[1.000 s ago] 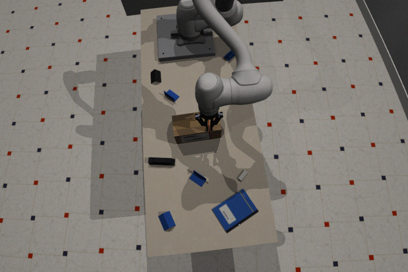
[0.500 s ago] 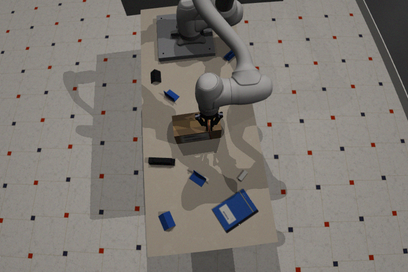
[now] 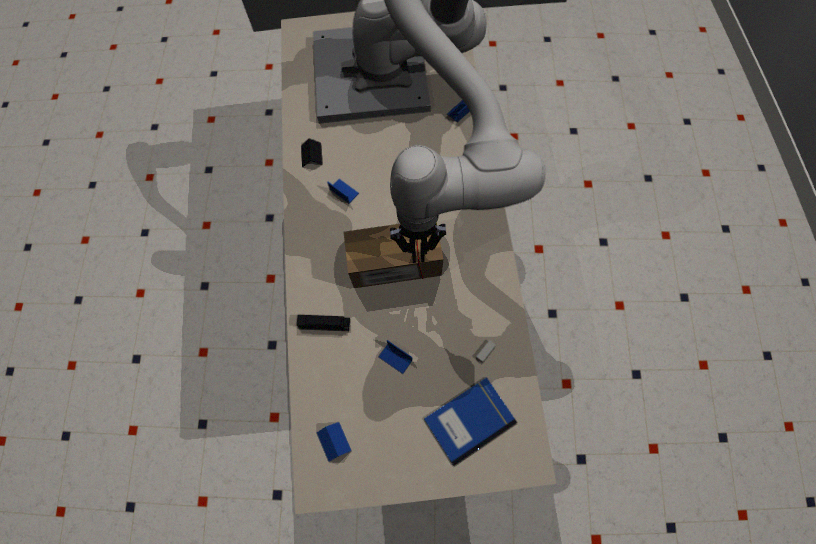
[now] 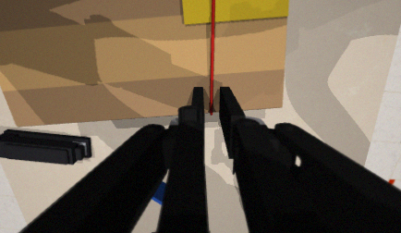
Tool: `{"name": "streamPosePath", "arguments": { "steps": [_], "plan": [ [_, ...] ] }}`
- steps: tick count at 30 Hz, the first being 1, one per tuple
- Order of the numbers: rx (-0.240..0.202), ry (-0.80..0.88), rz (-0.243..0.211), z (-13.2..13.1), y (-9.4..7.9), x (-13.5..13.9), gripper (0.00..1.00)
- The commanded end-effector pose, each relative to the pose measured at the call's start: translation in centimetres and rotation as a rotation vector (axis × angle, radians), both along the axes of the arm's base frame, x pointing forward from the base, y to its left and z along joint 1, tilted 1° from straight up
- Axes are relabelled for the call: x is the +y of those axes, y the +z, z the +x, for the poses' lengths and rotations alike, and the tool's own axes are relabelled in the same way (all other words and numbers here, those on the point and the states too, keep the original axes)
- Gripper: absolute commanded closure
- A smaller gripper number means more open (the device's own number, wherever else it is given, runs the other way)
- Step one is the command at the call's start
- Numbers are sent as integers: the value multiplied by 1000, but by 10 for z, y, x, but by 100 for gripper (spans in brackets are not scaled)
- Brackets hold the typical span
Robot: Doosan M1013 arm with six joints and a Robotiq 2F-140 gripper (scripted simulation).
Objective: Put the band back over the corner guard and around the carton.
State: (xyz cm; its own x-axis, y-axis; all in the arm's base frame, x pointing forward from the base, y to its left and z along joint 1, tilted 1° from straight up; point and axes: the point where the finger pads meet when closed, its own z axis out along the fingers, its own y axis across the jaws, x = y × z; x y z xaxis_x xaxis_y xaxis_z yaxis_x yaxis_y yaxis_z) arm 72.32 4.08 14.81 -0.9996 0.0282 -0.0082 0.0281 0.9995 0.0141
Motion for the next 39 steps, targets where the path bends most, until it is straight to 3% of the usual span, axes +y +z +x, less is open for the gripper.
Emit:
{"name": "streamPosePath", "arguments": {
  "steps": [1, 39],
  "plan": [
    [-2, -6, -1, 0, -3, 1, 82],
    [-2, -6, -1, 0, -8, 1, 82]
  ]
}}
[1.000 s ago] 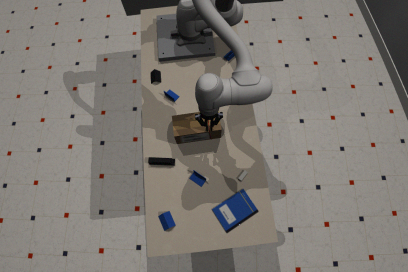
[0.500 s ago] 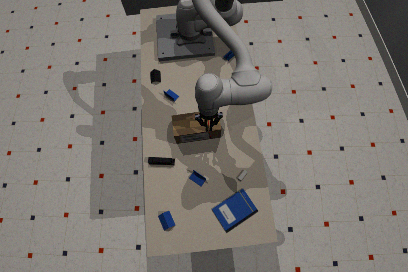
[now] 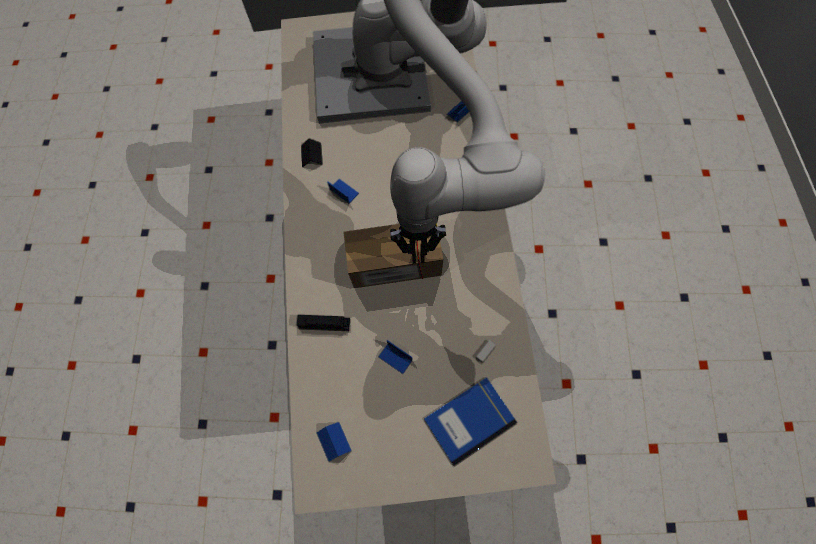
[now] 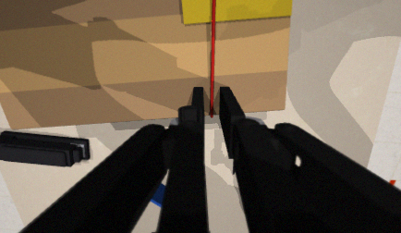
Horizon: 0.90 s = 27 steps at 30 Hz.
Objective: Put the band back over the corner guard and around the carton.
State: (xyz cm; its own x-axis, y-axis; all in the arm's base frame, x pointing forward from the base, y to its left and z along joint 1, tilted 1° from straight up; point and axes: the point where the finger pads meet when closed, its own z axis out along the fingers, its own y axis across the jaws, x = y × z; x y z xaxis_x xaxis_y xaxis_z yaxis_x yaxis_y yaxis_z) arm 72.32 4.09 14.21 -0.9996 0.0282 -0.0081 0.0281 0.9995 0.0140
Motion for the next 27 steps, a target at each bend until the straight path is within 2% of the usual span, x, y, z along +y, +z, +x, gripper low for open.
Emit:
{"name": "streamPosePath", "arguments": {
  "steps": [1, 19, 20, 27],
  "plan": [
    [-2, -6, -1, 0, -2, 1, 82],
    [-2, -6, -1, 0, -2, 1, 82],
    [-2, -6, -1, 0, -2, 1, 90],
    [-2, -6, -1, 0, -2, 1, 90]
  ]
}}
